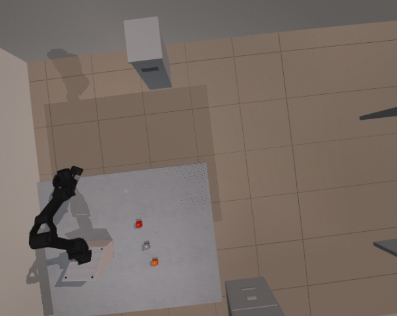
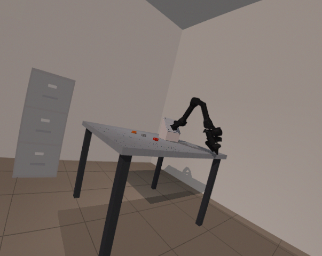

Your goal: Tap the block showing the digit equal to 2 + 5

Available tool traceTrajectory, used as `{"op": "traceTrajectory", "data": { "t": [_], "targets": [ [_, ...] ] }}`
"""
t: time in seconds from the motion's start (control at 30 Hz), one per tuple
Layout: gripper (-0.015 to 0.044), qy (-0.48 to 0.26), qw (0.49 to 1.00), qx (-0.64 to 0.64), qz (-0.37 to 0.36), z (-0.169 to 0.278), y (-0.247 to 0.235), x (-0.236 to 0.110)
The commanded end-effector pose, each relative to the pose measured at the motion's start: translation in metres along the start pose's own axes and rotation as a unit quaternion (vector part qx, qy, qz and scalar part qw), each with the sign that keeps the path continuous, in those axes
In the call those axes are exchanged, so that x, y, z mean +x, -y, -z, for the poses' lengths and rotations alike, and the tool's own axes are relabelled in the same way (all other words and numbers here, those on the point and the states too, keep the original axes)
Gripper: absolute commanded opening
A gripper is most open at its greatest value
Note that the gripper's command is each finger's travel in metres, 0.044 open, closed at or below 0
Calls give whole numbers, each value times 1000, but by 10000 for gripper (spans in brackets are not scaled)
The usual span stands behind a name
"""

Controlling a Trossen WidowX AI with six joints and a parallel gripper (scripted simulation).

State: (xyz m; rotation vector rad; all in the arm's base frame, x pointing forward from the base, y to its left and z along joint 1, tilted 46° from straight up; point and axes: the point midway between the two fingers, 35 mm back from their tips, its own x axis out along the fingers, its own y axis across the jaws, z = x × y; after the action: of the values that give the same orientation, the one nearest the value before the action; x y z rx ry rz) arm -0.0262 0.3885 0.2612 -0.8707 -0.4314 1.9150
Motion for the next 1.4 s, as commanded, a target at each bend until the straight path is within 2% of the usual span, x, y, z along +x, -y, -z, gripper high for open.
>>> {"op": "traceTrajectory", "data": {
  "t": [0.0,0.2,0.4,0.67,0.8,1.0,1.2,1.37],
  "targets": [
    [400,-35,992,73,95,30,58,-32],
    [400,-98,956,187,202,103,132,-79],
    [400,-146,893,290,313,179,187,-153],
    [400,-194,788,440,385,299,209,-235],
    [400,-233,736,507,382,362,180,-270],
    [400,-274,645,614,364,443,110,-323],
    [400,-278,537,719,343,499,21,-374],
    [400,-249,433,803,324,525,-65,-410]
  ]
}}
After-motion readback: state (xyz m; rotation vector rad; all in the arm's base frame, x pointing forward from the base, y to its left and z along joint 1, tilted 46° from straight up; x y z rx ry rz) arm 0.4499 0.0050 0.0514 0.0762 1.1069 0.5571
